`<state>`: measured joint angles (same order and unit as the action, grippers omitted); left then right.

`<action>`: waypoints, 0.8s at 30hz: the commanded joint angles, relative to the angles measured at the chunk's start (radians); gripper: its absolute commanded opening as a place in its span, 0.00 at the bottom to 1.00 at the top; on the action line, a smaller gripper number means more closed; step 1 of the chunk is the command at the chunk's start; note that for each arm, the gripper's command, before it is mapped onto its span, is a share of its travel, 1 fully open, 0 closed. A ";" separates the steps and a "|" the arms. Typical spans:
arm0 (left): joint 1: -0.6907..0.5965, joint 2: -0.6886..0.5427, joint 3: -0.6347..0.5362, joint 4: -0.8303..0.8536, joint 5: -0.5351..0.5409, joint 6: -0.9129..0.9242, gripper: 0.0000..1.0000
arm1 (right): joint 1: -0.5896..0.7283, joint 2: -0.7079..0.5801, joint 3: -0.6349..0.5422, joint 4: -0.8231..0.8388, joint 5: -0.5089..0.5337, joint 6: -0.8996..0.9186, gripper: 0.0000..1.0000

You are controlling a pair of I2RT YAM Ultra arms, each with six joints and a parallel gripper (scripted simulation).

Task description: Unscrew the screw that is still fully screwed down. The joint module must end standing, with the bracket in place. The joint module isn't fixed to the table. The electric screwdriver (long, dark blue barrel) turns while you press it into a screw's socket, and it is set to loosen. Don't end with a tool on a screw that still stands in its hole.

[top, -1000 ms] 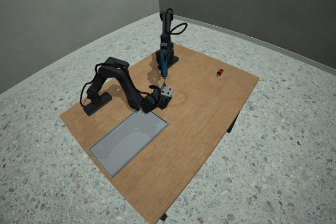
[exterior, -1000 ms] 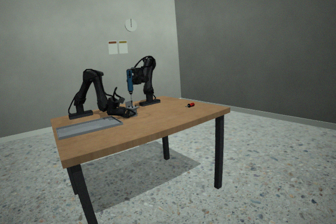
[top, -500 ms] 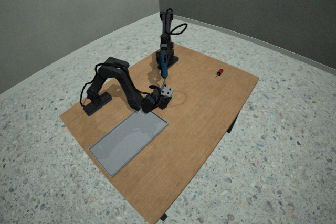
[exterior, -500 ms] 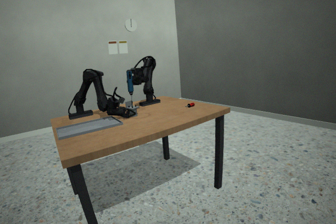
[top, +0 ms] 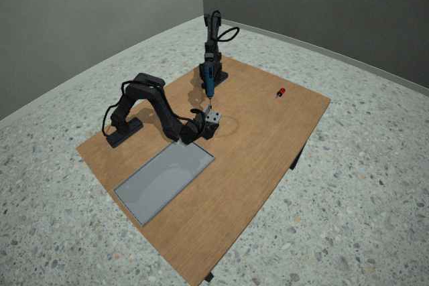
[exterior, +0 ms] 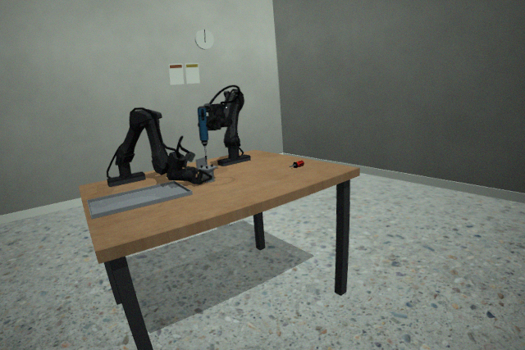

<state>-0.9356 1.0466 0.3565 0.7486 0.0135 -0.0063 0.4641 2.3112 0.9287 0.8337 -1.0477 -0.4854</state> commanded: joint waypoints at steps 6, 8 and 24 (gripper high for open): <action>0.010 -0.055 0.060 0.032 0.009 -0.003 0.42 | -0.008 -0.033 -0.002 0.003 -0.012 0.007 0.59; 0.010 -0.057 0.063 0.025 0.009 -0.003 0.42 | -0.008 -0.033 -0.002 0.003 -0.012 0.007 0.59; 0.011 -0.077 0.090 -0.020 0.009 -0.003 0.42 | -0.008 -0.033 -0.002 0.003 -0.012 0.007 0.59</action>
<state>-0.9356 1.0225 0.3901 0.6655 0.0147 -0.0063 0.4641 2.3112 0.9287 0.8337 -1.0477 -0.4854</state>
